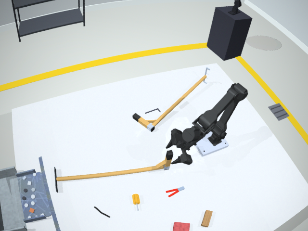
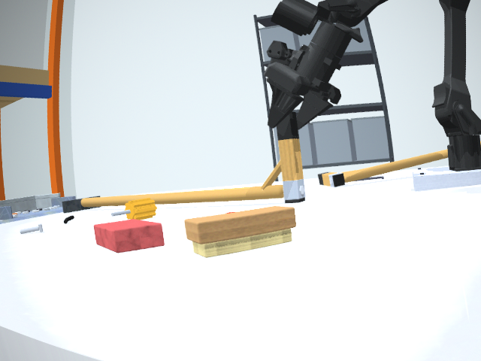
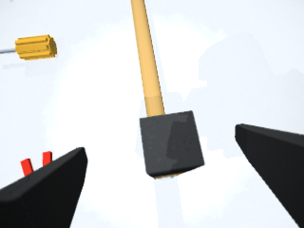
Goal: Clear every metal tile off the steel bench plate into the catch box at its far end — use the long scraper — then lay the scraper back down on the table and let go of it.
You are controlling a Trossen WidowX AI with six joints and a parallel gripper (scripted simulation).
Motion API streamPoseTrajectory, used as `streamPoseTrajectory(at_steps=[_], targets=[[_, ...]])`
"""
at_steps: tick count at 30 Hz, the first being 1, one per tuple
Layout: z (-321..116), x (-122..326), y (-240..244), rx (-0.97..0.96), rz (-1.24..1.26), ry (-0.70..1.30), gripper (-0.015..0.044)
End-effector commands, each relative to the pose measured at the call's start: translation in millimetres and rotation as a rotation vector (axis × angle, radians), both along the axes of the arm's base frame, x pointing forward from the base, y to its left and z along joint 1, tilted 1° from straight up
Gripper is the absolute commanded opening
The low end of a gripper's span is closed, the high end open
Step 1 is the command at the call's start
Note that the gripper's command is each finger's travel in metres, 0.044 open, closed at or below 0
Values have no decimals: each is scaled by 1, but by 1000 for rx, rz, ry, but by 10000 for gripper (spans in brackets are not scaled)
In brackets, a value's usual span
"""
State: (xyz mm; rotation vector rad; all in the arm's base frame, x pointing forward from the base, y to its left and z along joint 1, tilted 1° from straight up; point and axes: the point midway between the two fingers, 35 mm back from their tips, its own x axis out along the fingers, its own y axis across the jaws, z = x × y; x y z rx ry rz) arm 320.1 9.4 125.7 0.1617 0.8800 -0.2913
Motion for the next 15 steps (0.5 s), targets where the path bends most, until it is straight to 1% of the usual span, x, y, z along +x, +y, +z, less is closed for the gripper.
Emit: streamPoseTrajectory(at_steps=[1,15], targets=[[-11,2,-1,-2,5,16,440],[-30,13,-7,-3,5,15,440]])
